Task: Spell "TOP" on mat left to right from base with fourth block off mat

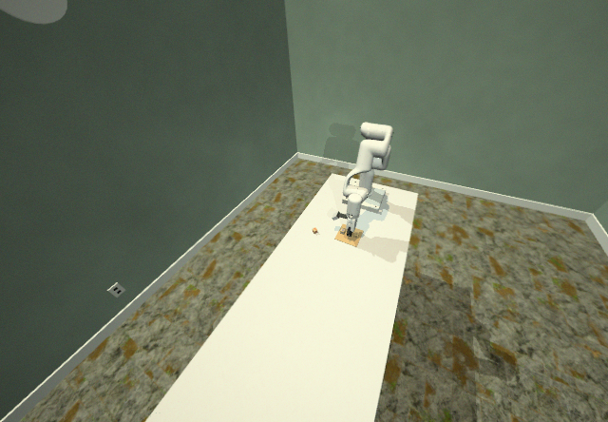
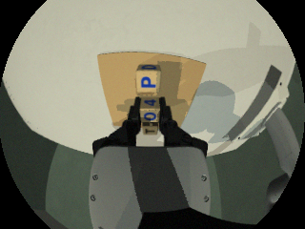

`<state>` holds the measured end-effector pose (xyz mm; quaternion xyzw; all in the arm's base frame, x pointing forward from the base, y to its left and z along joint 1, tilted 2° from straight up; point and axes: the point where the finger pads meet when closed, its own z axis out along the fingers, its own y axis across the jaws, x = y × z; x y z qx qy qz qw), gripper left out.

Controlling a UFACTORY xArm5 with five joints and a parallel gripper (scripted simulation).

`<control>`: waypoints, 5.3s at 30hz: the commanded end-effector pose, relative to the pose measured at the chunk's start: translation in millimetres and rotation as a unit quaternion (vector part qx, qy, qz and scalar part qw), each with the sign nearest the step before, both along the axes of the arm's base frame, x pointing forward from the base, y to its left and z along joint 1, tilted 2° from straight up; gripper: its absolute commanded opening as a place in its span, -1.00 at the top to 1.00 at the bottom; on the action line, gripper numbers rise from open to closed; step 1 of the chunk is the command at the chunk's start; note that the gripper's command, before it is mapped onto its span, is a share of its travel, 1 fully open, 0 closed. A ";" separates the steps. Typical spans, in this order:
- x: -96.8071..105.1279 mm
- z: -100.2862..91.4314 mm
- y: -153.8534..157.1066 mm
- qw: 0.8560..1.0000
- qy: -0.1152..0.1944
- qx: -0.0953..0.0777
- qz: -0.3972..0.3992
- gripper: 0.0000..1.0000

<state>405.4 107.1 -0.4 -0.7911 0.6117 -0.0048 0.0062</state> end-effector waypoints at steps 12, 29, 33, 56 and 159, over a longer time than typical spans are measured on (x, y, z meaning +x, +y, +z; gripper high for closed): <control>1.3 1.1 0.3 1.000 -0.002 0.000 0.000 0.57; 1.3 1.1 0.3 1.000 -0.002 0.000 0.000 0.57; 1.3 1.1 0.3 1.000 -0.002 0.000 0.000 0.57; 1.3 1.1 0.3 1.000 -0.002 0.000 0.000 0.57; 1.0 -3.2 1.2 1.000 -0.002 0.000 0.000 0.49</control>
